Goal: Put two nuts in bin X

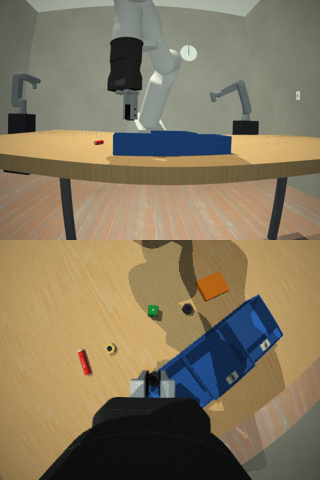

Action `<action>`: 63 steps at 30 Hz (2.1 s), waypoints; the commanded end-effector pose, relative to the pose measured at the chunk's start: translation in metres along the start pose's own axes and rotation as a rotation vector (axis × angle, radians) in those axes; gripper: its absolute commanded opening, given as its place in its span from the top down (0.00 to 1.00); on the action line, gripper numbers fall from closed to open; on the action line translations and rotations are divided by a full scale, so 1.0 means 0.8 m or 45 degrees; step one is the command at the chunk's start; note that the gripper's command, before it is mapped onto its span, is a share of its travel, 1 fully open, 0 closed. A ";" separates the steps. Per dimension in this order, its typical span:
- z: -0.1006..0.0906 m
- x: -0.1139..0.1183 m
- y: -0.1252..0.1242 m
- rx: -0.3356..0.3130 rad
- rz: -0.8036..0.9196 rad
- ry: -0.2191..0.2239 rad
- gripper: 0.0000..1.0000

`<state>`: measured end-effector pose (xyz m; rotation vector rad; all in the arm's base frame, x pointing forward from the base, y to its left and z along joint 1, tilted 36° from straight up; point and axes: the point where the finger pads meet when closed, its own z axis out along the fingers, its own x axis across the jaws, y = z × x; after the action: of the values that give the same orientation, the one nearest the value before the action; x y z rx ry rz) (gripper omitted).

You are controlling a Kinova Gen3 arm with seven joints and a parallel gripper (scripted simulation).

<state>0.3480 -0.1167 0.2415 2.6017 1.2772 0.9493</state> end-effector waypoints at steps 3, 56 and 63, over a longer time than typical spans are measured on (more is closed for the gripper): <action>0.003 0.036 0.032 -0.013 0.310 -0.017 0.66; 0.046 0.031 0.031 -0.023 1.157 -0.023 0.66; 0.059 0.031 0.031 -0.023 1.157 -0.023 0.66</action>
<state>0.3986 -0.1117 0.2294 3.1618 -0.0240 0.9828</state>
